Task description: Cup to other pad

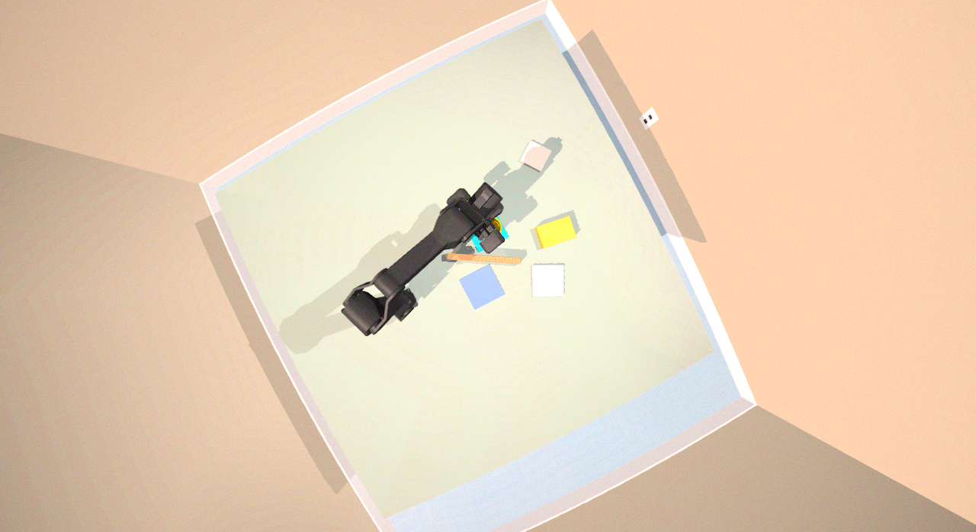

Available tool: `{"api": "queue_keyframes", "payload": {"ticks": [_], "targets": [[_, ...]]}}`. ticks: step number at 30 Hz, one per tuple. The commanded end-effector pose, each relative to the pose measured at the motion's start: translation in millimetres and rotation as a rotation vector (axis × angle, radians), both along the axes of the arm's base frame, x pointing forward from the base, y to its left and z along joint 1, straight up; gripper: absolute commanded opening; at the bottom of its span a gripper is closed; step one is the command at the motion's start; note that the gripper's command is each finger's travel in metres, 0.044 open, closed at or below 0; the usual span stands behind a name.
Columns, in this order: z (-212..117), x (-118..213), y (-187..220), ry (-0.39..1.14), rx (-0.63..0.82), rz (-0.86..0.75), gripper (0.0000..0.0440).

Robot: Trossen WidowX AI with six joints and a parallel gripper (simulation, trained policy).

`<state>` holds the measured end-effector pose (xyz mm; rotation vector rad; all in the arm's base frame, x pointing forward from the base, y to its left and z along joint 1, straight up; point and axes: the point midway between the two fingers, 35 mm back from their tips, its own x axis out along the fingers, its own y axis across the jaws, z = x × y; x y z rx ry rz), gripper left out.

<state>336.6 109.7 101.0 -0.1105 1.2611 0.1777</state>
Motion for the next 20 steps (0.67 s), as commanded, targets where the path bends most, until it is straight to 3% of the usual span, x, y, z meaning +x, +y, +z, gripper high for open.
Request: {"api": "queue_keyframes", "payload": {"ticks": [1,11,20], "targets": [[15,-6,0,-0.019,0.028,-0.003,0.0165],[47,-13,-2,-0.071,0.074,-0.023,0.0212],[77,-11,-8,-0.128,0.102,-0.058,0.0422]]}}
